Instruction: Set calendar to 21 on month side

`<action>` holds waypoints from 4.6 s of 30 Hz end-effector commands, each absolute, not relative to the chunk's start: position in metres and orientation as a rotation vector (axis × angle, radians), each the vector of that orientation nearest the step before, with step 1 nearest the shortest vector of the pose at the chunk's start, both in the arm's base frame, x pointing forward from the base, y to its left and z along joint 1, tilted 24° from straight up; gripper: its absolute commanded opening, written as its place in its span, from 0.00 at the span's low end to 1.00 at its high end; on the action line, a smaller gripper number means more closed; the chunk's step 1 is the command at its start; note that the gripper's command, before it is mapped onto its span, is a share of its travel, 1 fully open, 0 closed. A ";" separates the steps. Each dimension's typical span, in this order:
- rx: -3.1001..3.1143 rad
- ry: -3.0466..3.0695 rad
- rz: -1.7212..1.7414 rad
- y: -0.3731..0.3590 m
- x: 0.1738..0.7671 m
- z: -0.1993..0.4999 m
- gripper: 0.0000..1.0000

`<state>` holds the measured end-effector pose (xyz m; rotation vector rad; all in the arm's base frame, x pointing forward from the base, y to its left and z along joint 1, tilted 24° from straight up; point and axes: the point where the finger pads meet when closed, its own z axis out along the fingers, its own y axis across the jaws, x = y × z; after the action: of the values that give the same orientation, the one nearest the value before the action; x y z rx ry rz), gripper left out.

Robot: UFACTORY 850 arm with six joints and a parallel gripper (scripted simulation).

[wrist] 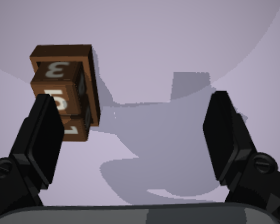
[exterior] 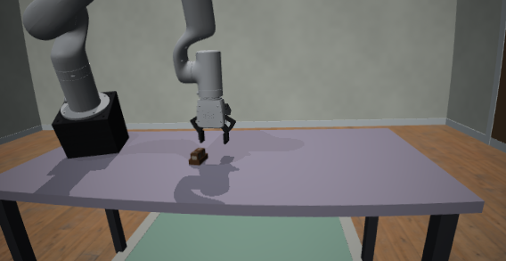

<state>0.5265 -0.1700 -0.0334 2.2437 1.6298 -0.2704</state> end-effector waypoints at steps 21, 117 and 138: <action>2.505 1.111 -0.142 -0.199 0.515 -0.021 1.00; 2.693 0.455 -0.001 -0.230 0.501 -0.009 1.00; 2.705 0.376 0.016 -0.230 0.500 -0.009 1.00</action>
<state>0.5006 -0.2296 -0.0095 2.6956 0.4422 -0.0004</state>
